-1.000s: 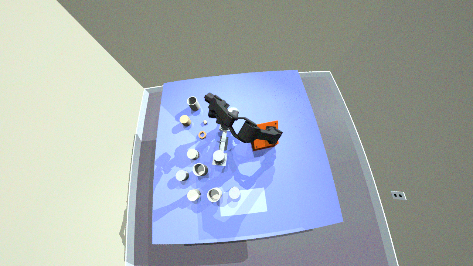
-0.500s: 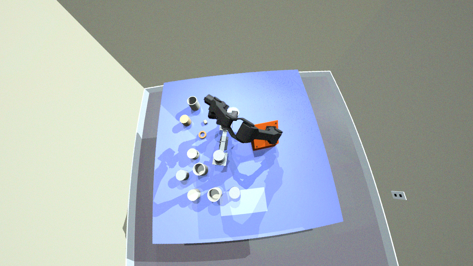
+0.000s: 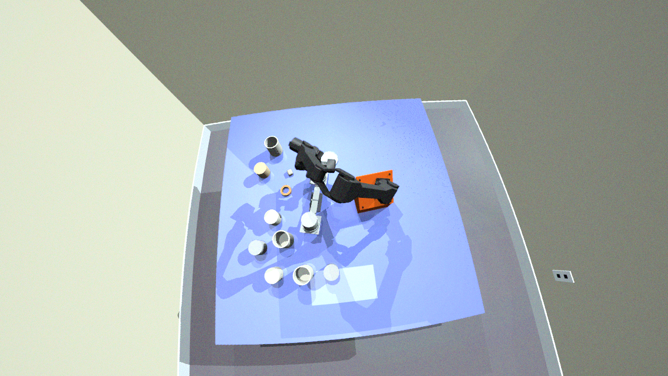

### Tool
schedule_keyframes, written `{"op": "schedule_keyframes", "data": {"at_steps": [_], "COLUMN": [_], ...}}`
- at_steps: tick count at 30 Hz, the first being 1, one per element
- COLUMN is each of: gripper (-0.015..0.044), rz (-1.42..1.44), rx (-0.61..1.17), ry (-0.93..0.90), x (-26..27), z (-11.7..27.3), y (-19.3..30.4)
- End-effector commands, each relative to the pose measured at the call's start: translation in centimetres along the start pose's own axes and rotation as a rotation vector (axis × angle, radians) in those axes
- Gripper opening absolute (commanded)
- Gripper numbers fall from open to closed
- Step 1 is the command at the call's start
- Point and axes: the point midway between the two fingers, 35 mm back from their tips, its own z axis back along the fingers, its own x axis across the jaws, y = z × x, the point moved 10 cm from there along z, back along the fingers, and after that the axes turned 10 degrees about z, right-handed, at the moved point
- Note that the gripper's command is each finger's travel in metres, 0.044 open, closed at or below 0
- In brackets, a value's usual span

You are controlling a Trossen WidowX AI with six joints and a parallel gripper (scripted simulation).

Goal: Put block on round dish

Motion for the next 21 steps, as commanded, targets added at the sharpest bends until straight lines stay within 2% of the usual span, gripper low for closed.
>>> {"op": "schedule_keyframes", "data": {"at_steps": [1,19,21], "gripper": [0.044,0.044,0.0387], "rz": [-0.008,-0.008,-0.008], "rx": [-0.009,-0.012,-0.012], "ry": [-0.007,-0.008,-0.008], "x": [0.2,0.4,0.4], "z": [-0.9,-3.5,-3.5], "y": [-0.1,-0.2,-0.2]}}
